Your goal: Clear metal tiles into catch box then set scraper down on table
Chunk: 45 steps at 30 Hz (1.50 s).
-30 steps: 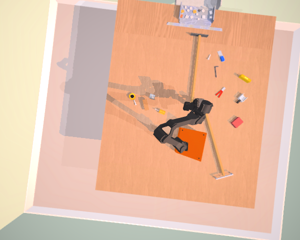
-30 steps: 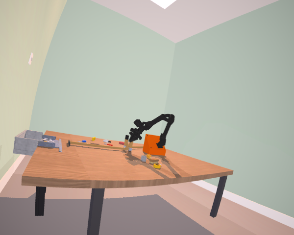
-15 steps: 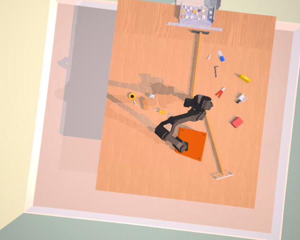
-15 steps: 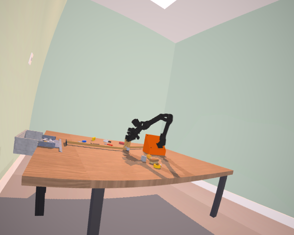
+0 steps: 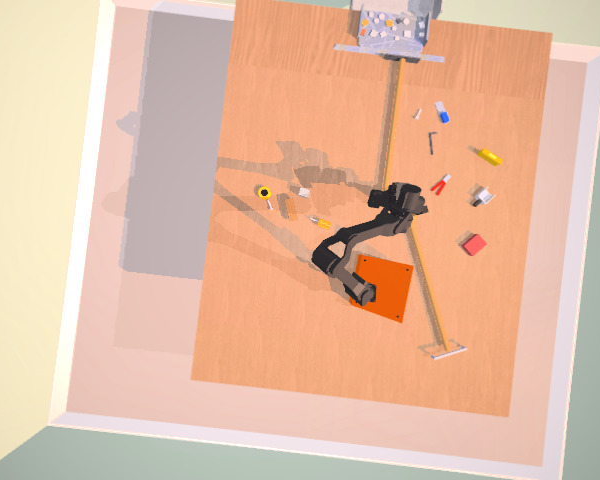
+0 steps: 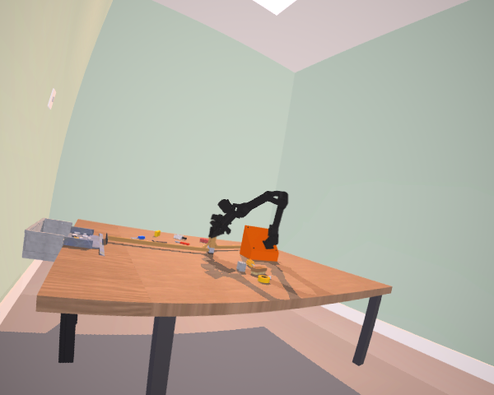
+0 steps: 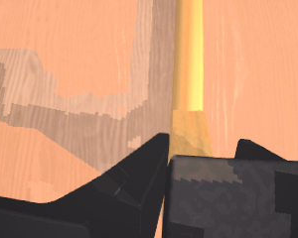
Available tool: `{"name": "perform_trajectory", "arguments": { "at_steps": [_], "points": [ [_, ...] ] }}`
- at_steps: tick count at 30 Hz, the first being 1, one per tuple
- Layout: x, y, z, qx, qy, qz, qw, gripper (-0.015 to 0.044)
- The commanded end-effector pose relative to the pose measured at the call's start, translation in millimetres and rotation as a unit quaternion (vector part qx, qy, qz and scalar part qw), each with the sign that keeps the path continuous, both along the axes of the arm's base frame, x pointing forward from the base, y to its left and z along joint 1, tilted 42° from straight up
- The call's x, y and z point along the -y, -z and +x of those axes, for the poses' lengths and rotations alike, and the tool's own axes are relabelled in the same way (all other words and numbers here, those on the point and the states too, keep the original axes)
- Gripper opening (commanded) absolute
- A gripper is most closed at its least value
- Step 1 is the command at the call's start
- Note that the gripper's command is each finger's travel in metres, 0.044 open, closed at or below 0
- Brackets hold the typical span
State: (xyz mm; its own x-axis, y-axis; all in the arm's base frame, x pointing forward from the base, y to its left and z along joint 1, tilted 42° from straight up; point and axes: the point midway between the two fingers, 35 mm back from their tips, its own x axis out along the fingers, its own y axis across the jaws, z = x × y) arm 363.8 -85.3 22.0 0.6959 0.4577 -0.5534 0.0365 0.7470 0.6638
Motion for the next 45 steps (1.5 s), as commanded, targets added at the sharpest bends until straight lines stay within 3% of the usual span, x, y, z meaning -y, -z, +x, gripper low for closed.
{"name": "perform_trajectory", "arguments": {
  "at_steps": [1, 45],
  "points": [
    [3, -4, 11, 0.006, 0.003, -0.004, 1.000, 0.0000],
    [8, -7, 73, 0.009, 0.004, -0.002, 1.000, 0.0000]
  ]
}}
